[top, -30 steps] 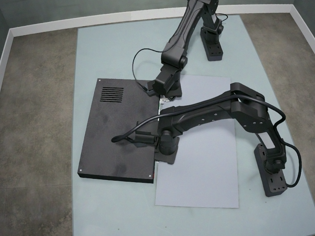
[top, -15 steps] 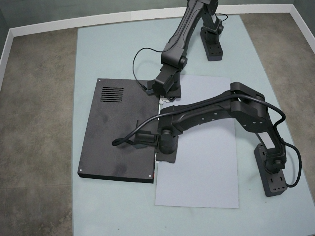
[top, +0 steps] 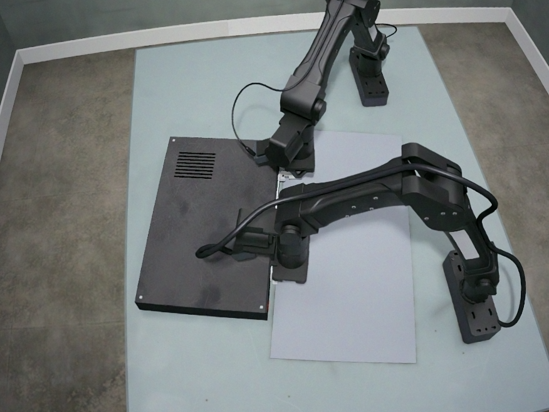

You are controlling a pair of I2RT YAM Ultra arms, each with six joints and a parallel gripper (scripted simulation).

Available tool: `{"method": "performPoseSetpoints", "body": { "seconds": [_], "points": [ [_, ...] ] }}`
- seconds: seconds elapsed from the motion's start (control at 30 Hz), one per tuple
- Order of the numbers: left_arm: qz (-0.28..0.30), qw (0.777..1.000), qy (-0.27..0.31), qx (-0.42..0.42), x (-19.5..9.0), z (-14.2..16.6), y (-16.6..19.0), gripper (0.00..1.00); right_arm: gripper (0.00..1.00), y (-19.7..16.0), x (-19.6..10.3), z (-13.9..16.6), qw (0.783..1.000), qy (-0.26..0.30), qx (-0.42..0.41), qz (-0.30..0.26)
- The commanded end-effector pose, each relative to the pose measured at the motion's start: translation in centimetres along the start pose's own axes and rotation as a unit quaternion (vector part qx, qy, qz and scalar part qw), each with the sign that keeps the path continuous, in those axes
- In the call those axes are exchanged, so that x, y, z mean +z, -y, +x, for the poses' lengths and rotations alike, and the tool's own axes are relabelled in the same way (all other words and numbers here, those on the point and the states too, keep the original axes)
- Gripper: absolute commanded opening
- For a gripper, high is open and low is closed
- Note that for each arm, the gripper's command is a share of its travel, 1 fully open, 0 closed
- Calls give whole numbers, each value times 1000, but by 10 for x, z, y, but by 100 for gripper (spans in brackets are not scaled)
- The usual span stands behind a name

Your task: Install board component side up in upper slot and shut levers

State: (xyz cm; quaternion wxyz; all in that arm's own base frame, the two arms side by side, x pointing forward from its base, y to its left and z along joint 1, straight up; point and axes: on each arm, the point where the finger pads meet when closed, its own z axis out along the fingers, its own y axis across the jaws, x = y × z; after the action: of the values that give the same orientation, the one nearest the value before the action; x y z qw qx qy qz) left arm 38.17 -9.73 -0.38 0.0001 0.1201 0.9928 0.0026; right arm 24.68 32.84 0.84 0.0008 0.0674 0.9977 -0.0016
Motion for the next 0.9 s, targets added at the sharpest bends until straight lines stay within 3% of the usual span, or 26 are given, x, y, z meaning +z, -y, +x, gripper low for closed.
{"method": "performPoseSetpoints", "body": {
  "seconds": [0.0, 0.4, 0.5, 0.53, 0.6, 0.63, 0.87],
  "points": [
    [-6, 998, 9, -55, -11, -5, 2, 3, 3, -3, -6, 0, 999, -2, 47, 3],
    [-6, 998, 8, -60, -10, -5, 0, 3, 3, -3, -6, 0, 999, -2, 48, 4],
    [-6, 998, 8, -60, -10, -5, 0, 37, 3, -3, -6, 0, 999, -2, 48, 4],
    [-6, 998, 8, -60, -10, -5, 0, 42, 15, -3, -6, 0, 999, -2, 48, 4],
    [-4, 998, 18, -61, -18, -8, 0, 42, 37, -3, -6, 0, 999, -2, 48, 4],
    [-3, 998, 20, -57, -19, -9, 0, 42, 42, -3, -6, 0, 999, -2, 48, 4],
    [-3, 998, 31, -59, -29, -13, -2, 42, 42, -2, -20, -8, 999, 12, 48, -14]
  ]
}}
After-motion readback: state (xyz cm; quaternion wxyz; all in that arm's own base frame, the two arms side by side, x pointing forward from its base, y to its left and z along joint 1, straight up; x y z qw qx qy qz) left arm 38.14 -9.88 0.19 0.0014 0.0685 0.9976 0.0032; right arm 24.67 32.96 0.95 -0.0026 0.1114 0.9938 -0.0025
